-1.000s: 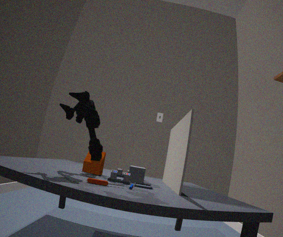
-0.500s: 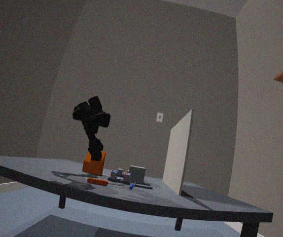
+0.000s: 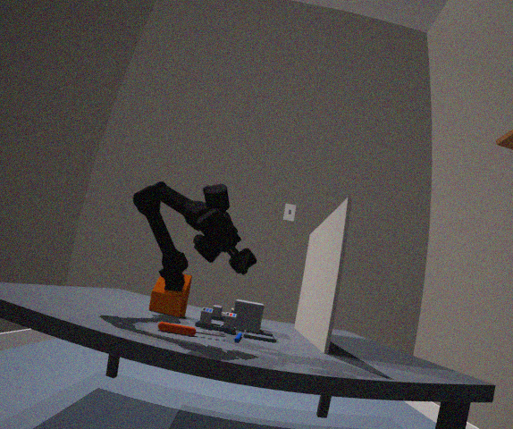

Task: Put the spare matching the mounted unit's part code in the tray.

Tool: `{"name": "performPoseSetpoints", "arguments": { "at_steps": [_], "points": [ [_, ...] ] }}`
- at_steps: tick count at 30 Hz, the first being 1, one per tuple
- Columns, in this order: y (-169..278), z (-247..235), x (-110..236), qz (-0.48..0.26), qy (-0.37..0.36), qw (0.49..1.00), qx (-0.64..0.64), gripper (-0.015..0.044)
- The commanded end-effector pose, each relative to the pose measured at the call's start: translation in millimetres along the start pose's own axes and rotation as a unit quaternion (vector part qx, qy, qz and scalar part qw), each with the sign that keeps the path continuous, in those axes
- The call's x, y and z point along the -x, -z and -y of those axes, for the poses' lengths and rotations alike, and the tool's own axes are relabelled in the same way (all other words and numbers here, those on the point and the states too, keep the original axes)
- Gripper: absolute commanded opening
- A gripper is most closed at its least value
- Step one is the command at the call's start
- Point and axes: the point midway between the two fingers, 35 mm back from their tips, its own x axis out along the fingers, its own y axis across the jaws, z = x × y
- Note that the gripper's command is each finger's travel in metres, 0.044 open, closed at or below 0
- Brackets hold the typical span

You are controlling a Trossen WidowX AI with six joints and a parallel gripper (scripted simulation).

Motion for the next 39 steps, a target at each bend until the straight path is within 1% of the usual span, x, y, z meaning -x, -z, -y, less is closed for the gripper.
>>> {"name": "performPoseSetpoints", "arguments": {
  "at_steps": [1,5,10,14,18,22,25,27,29,31,32,36,39],
  "points": [
    [28.5,58.2,-0.3,-0.025,0.095,0.987,0.129,0.044],
    [50.3,111.7,10.1,-0.059,0.174,0.951,0.249,0.044],
    [71.6,175.8,36.3,-0.115,0.257,0.874,0.395,0.044],
    [82.7,223.0,66.2,-0.168,0.306,0.786,0.51,0.044],
    [88.1,265.7,102.4,-0.226,0.34,0.675,0.614,0.044],
    [88.0,302.5,143.1,-0.285,0.358,0.544,0.703,0.044],
    [83.7,327.6,177.8,-0.328,0.361,0.427,0.762,0.044],
    [80.0,339.1,195.8,-0.347,0.36,0.362,0.787,0.044],
    [76.3,347.6,209.0,-0.358,0.358,0.311,0.804,0.044],
    [70.3,358.4,227.1,-0.37,0.354,0.237,0.825,0.044],
    [66.5,364.1,237.0,-0.375,0.351,0.195,0.835,0.044],
    [46.6,384.0,282.1,-0.387,0.325,-0.01,0.863,0.044],
    [31.2,392.4,313.2,-0.382,0.296,-0.163,0.86,0.044]
  ]
}}
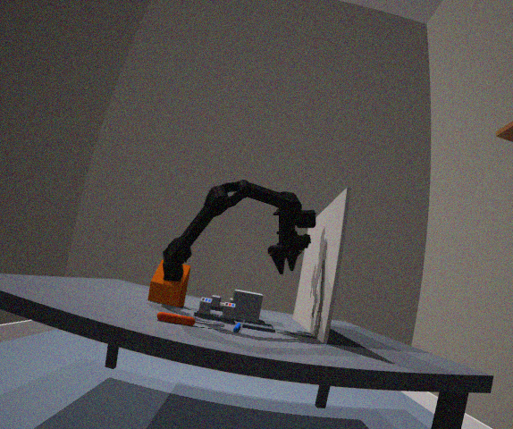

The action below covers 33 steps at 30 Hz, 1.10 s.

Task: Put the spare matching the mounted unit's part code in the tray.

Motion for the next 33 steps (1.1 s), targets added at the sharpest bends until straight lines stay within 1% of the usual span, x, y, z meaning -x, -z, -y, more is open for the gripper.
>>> {"name": "performPoseSetpoints", "arguments": {
  "at_steps": [1,3,27,29,31,33],
  "points": [
    [47.5,-33.5,1.5,-0.052,0.086,0.968,0.228,0.044],
    [53.3,-36.9,2.0,-0.058,0.097,0.96,0.256,0.044],
    [54.7,-38.4,1.3,-0.059,0.096,0.958,0.265,0.044],
    [65.5,-50.6,-5.1,-0.067,0.091,0.936,0.335,0.044],
    [83.2,-68.3,-15.1,-0.078,0.081,0.892,0.439,0.044],
    [101.9,-84.5,-25.3,-0.087,0.07,0.836,0.537,0.044]
  ]
}}
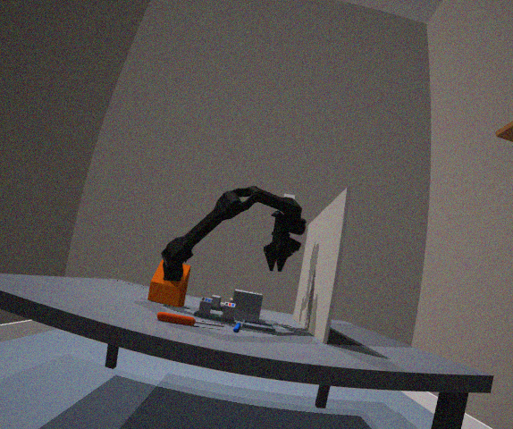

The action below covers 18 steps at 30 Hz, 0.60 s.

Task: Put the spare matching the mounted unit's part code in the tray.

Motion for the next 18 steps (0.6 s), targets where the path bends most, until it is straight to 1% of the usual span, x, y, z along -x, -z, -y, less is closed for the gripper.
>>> {"name": "performPoseSetpoints", "arguments": {
  "at_steps": [1,3,5,13,18],
  "points": [
    [2.0,-59.8,-17.8,-0.005,-0.003,0.972,0.235,0.044],
    [4.2,-82.1,-25.6,-0.006,-0.005,0.943,0.333,0.044],
    [6.4,-97.2,-31.2,-0.006,-0.006,0.917,0.398,0.044],
    [18.3,-147.4,-53.0,-0.008,-0.008,0.793,0.609,0.044],
    [18.7,-148.7,-53.6,-0.008,-0.008,0.789,0.614,0.044]
  ]
}}
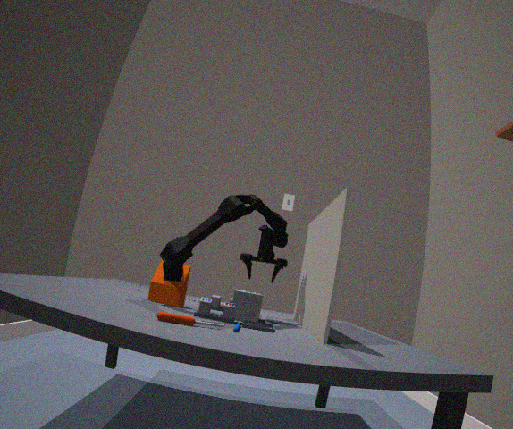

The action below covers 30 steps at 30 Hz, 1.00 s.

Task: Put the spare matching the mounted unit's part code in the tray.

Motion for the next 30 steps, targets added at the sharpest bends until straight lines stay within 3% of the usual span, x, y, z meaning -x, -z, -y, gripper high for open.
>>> {"name": "performPoseSetpoints", "arguments": {
  "at_steps": [1,8,14,30],
  "points": [
    [-19.0,-18.6,-11.1,0.0,-0.004,0.994,0.111,0.044],
    [-19.0,-18.6,-11.1,0.0,-0.004,0.994,0.111,0.044],
    [-15.3,-17.0,-45.2,-0.001,-0.004,0.994,0.111,0.03],
    [-14.6,-16.5,-57.1,-0.001,-0.004,0.994,0.111,0.03]
  ]
}}
